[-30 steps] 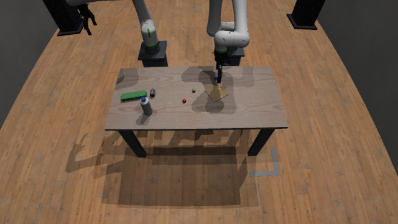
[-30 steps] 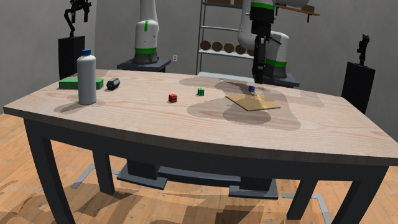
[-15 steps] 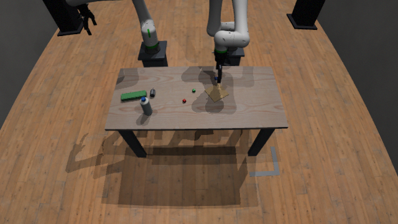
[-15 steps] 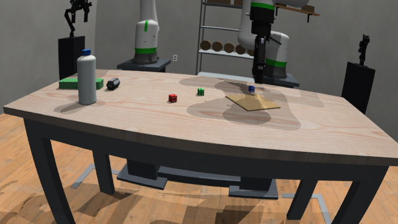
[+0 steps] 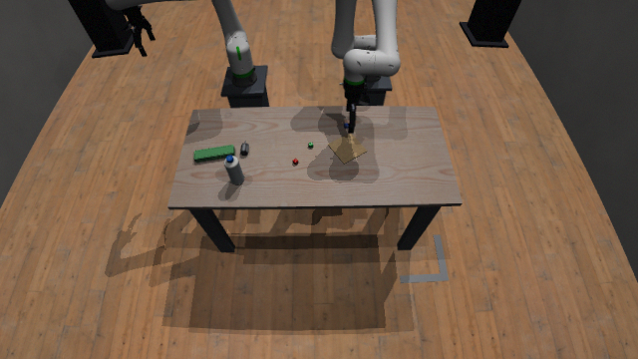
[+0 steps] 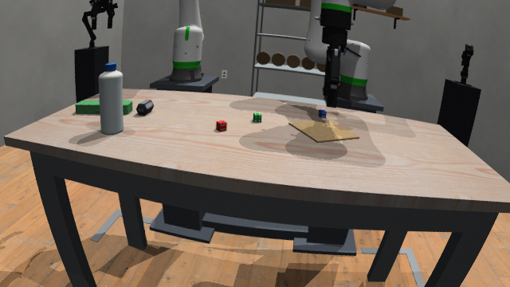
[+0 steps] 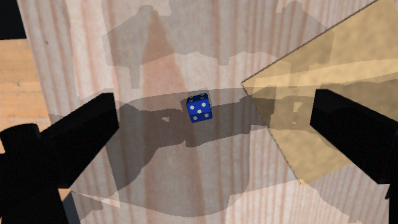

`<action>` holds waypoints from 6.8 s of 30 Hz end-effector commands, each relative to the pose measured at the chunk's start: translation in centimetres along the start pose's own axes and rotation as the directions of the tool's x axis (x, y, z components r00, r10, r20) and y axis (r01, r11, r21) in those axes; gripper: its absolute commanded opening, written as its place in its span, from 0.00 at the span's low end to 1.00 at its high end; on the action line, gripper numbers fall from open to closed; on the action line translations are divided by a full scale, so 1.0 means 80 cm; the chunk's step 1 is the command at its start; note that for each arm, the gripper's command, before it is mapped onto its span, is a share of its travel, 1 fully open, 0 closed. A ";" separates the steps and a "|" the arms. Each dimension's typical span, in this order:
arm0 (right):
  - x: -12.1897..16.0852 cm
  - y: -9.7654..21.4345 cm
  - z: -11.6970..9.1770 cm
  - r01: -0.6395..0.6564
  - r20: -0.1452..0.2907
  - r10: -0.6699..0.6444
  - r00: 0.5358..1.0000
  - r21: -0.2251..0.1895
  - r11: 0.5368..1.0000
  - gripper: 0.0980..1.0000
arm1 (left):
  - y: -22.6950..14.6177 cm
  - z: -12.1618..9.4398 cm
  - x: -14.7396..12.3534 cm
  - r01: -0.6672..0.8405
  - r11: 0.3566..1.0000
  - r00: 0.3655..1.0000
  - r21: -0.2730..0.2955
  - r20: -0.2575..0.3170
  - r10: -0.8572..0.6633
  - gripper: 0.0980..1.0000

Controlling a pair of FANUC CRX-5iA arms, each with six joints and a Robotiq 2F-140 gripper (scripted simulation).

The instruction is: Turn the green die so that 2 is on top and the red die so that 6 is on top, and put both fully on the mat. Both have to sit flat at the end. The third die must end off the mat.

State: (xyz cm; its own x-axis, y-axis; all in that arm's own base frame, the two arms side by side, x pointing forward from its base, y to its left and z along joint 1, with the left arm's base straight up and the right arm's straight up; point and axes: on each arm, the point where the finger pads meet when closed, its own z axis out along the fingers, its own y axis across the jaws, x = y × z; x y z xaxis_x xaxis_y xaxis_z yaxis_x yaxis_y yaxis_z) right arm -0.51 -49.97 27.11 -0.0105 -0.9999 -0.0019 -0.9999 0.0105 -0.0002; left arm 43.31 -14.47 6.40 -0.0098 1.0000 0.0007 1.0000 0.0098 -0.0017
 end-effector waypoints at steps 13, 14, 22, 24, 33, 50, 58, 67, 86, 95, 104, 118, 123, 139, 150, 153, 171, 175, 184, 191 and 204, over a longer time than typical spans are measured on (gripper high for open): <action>0.000 0.000 -0.001 0.000 -0.002 0.000 1.000 0.000 1.000 1.00 | 0.001 -0.051 0.000 0.000 1.000 1.000 -0.002 0.001 0.000 1.00; 0.000 0.000 -0.001 0.000 -0.002 0.000 1.000 0.000 1.000 1.00 | 0.001 -0.060 0.000 0.000 1.000 1.000 -0.002 0.001 0.000 1.00; 0.000 0.000 -0.001 0.000 -0.002 0.000 1.000 0.000 1.000 1.00 | 0.001 -0.116 0.000 0.000 1.000 1.000 -0.002 0.001 0.000 1.00; 0.000 0.000 -0.001 0.000 -0.002 0.000 1.000 0.000 1.000 1.00 | 0.001 -0.120 0.000 0.000 1.000 1.000 -0.002 0.001 0.000 1.00; 0.000 0.000 -0.001 0.000 -0.002 0.000 1.000 0.000 1.000 1.00 | 0.001 -0.121 0.000 0.000 1.000 1.000 -0.002 0.001 0.000 1.00; 0.000 0.000 -0.001 0.000 -0.002 0.000 1.000 0.000 1.000 1.00 | 0.051 -0.128 -0.057 0.072 0.997 0.997 -0.002 0.001 -0.072 1.00; 0.000 0.000 -0.001 0.000 -0.002 0.000 1.000 0.000 1.000 1.00 | 0.101 -0.125 -0.138 0.158 0.987 0.987 -0.002 0.001 -0.158 1.00; 0.000 0.000 -0.001 0.000 -0.002 0.000 1.000 0.000 1.000 1.00 | 0.129 -0.115 -0.207 0.222 0.975 0.975 -0.002 0.001 -0.222 1.00; 0.000 0.000 -0.001 0.000 -0.002 0.000 1.000 0.000 1.000 1.00 | 0.138 -0.108 -0.243 0.253 0.967 0.967 -0.002 0.001 -0.253 1.00; 0.000 0.000 -0.001 0.000 -0.002 0.000 1.000 0.000 1.000 1.00 | 0.138 -0.107 -0.243 0.234 0.972 0.972 -0.002 0.001 -0.234 1.00; 0.000 0.000 -0.001 0.000 -0.002 0.000 1.000 0.000 1.000 1.00 | 0.139 -0.103 -0.243 -0.055 0.998 0.998 -0.002 0.001 0.055 1.00; 0.000 0.000 -0.001 0.000 -0.002 0.000 1.000 0.000 1.000 1.00 | 0.139 -0.096 -0.243 -0.478 0.879 0.879 -0.002 0.000 0.478 1.00; 0.000 0.000 -0.001 0.000 -0.002 0.000 1.000 0.000 1.000 1.00 | 0.139 -0.094 -0.243 -0.620 0.784 0.784 -0.002 0.000 0.620 1.00; 0.000 0.000 -0.001 0.000 -0.002 0.000 1.000 0.000 1.000 1.00 | 0.139 -0.086 -0.243 -0.930 0.366 0.366 -0.001 -0.001 0.930 1.00; 0.000 0.000 -0.001 0.000 -0.002 0.000 1.000 0.000 1.000 1.00 | 0.140 -0.081 -0.244 -0.999 0.046 0.046 -0.001 -0.002 0.999 1.00; 0.000 0.000 -0.001 0.000 -0.002 0.000 1.000 0.000 1.000 1.00 | 0.140 -0.080 -0.244 -0.998 -0.057 -0.057 -0.001 -0.002 0.998 1.00; 0.000 0.000 -0.001 0.000 -0.002 0.000 1.000 0.000 1.000 1.00 | 0.140 -0.071 -0.244 -0.810 -0.587 -0.587 0.000 -0.002 0.810 1.00; 0.000 0.000 -0.001 0.000 -0.002 0.000 1.000 0.000 1.000 1.00 | 0.140 -0.069 -0.244 -0.706 -0.709 -0.709 0.001 -0.002 0.706 1.00; 0.000 0.000 -0.001 0.000 -0.002 0.000 1.000 0.000 1.000 1.00 | 0.140 -0.065 -0.244 -0.475 -0.880 -0.880 0.001 -0.001 0.475 1.00; 0.000 0.000 -0.001 0.000 -0.002 0.000 1.000 0.000 1.000 1.00 | 0.140 -0.062 -0.244 -0.302 -0.953 -0.953 0.001 -0.001 0.302 1.00; 0.000 0.000 -0.001 0.000 -0.002 0.000 1.000 0.000 1.000 1.00 | 0.140 -0.061 -0.244 -0.253 -0.967 -0.967 0.002 -0.001 0.253 0.21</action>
State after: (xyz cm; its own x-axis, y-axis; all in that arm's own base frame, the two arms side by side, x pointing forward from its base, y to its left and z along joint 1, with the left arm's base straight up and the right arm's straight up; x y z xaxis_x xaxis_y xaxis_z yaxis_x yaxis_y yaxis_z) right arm -0.51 -49.97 27.11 -0.0105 -0.9999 -0.0019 -0.9999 0.0105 -0.0002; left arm 54.66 -33.85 11.14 0.2629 -0.9648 -0.0021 -0.9648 -0.2629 0.0014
